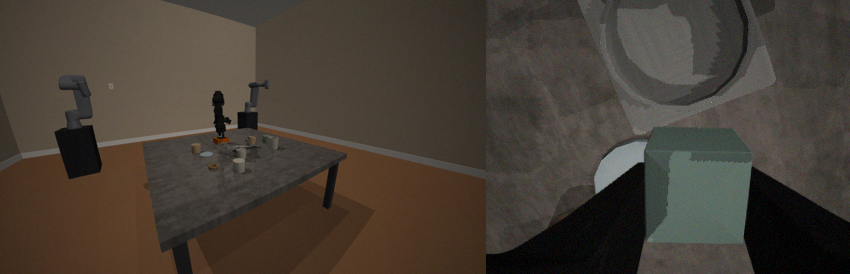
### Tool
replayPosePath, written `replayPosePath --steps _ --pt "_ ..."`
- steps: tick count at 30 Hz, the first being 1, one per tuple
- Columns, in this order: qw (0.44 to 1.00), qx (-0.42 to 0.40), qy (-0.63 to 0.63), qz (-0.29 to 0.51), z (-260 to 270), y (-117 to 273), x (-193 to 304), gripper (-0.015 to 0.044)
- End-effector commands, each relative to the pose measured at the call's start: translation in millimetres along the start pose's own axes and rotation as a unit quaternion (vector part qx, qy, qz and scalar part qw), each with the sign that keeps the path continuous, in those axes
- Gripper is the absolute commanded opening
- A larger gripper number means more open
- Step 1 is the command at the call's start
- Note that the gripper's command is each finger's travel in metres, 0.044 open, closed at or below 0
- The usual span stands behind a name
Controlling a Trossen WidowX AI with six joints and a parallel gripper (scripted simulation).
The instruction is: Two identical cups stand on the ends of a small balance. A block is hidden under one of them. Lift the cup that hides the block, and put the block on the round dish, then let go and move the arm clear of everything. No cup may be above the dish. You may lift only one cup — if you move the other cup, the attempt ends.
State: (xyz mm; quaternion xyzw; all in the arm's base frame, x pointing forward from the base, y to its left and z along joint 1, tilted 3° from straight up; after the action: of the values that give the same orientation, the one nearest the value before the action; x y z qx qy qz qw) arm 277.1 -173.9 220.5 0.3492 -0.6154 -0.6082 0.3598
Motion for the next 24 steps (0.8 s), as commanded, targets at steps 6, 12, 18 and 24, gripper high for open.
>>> replayPosePath --steps 6,12,18,24 --pt "1.000 -0.008 0.000 0.003 5.3 -47.3 66.3 0.0000" --pt "1.000 -0.009 0.000 0.005 18.3 -73.6 105.2 0.0000" --pt "1.000 -0.009 0.000 0.005 18.5 -80.2 106.5 0.0000" --pt "1.000 -0.009 0.000 0.005 19.1 -109.0 106.8 0.0000"
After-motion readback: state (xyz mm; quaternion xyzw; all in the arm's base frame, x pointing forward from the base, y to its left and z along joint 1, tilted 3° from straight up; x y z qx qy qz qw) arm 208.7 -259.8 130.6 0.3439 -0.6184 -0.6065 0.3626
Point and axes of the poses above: the point midway between the two fingers, 35 mm back from their tips, its own y axis back along the fingers, its own z axis across the jaws, x = y × z, the point moved 9 cm from there along y, back along the fingers, and after that the axes turned 6 degrees about -y, right-handed, at the moved point
